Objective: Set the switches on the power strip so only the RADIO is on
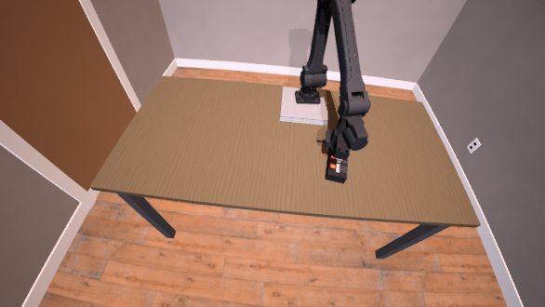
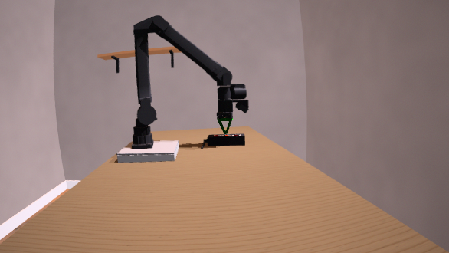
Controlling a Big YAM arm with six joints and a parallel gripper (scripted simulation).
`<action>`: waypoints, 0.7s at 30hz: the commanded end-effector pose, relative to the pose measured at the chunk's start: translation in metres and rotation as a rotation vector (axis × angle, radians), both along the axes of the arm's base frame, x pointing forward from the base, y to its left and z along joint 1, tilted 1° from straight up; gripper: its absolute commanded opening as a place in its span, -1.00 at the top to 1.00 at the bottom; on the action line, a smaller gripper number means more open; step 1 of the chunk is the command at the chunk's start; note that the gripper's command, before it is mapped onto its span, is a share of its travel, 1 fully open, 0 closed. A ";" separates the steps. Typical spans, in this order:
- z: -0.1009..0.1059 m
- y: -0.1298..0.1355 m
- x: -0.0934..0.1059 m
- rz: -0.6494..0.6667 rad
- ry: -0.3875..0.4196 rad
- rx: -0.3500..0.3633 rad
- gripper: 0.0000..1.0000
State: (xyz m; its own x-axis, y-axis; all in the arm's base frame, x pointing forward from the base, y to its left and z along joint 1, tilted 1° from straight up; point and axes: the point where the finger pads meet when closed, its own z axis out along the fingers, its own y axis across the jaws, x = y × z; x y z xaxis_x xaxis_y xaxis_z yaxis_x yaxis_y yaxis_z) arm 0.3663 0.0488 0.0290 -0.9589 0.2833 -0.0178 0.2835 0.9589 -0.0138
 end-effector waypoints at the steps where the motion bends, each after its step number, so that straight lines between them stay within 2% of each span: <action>1: 0.010 0.003 0.005 0.000 -0.039 0.007 1.00; 3: 0.013 0.005 0.014 0.000 -0.051 0.009 1.00; 21: 0.012 0.004 0.010 0.000 -0.047 0.008 1.00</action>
